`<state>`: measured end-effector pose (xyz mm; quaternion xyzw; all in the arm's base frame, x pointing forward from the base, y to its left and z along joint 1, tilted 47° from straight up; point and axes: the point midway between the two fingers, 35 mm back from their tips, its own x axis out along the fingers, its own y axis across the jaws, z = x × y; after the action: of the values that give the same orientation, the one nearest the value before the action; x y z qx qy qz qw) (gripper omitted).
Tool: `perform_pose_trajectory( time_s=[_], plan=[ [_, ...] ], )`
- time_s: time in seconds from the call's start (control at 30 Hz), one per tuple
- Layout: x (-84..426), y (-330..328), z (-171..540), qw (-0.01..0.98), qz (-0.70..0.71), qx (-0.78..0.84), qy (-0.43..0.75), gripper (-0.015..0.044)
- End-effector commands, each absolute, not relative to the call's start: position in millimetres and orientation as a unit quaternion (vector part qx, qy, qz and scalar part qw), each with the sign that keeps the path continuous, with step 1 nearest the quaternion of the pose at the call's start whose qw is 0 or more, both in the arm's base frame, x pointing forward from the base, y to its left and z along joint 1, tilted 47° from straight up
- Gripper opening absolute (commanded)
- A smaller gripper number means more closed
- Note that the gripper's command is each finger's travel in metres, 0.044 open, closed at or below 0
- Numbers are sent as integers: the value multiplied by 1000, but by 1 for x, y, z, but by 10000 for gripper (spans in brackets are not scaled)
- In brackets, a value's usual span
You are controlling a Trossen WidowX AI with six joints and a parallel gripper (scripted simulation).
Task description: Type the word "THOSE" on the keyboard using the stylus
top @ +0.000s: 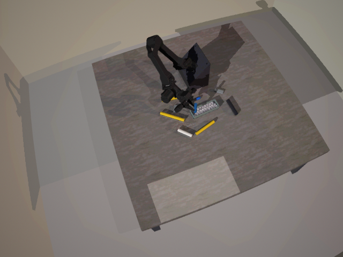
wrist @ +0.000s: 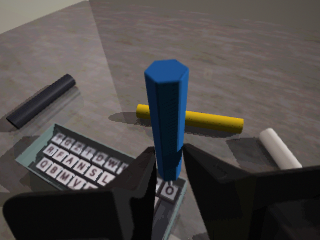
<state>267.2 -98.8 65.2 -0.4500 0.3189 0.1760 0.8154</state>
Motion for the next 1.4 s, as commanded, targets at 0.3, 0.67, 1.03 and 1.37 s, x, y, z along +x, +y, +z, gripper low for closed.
perform_pose_trajectory(
  time_s=[0.3,0.67,1.03,1.37],
  plan=[
    [266,-99,62,815,179,-449,319,81],
    [266,-103,58,815,179,-449,319,81],
    [266,-107,55,815,179,-449,319,81],
    [267,-110,51,815,179,-449,319,81]
  ],
)
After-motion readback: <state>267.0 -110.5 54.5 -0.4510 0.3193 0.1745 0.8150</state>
